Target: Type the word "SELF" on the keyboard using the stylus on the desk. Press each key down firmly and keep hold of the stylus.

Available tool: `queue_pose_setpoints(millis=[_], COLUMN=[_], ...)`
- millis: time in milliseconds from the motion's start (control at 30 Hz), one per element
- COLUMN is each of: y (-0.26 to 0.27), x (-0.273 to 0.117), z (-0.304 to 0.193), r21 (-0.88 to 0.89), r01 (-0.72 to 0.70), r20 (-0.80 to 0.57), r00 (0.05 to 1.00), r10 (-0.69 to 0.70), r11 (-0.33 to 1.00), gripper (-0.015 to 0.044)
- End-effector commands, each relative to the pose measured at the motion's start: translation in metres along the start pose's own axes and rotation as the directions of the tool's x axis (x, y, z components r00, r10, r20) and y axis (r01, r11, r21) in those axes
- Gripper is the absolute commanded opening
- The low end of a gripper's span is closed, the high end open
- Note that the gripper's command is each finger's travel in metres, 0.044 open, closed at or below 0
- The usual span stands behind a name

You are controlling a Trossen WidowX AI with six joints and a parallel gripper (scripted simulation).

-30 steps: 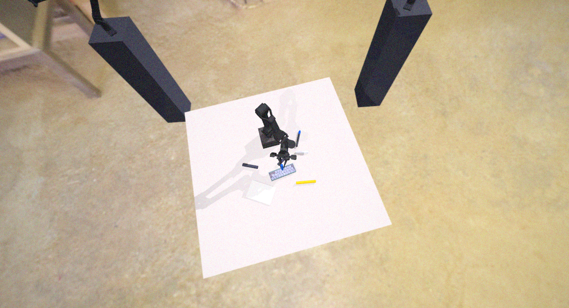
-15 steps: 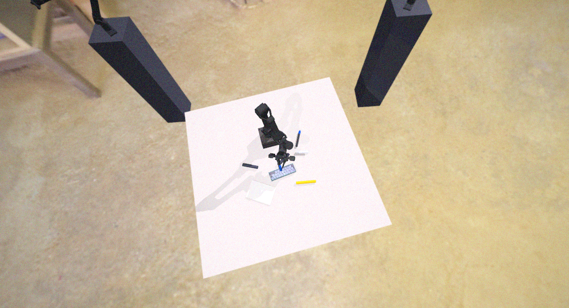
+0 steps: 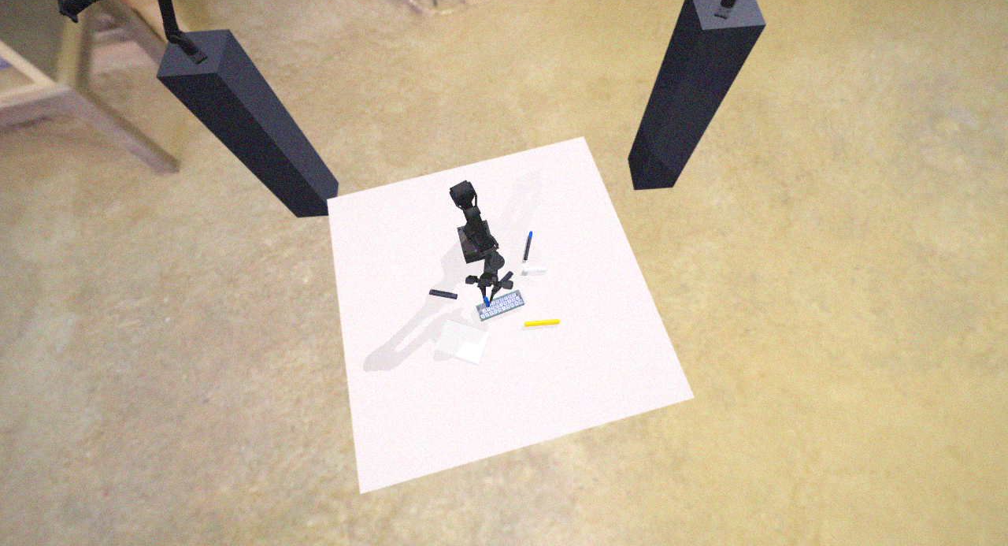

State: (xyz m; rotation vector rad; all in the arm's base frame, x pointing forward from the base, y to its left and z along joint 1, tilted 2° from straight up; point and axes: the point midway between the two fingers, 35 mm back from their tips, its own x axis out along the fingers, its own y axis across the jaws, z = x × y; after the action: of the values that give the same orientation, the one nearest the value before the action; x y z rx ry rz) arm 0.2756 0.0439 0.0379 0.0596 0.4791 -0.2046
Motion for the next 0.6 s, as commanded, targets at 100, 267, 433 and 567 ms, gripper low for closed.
queue_pose_setpoints(millis=[100,267,433,567], y=[-0.018,-0.019,-0.019,-0.019], x=[0.005,0.006,0.009,0.012], z=[0.007,0.006,0.000,-0.005], r21=[-0.013,-0.013,-0.014,-0.014], r01=[-0.001,-0.001,-0.001,-0.001], r20=[0.016,0.017,0.017,0.017], r00=[1.000,1.000,1.000,1.000], r10=[0.002,0.002,0.001,0.001], r11=[1.000,1.000,1.000,1.000], gripper=[0.0000,0.0000,0.0000,0.0000])
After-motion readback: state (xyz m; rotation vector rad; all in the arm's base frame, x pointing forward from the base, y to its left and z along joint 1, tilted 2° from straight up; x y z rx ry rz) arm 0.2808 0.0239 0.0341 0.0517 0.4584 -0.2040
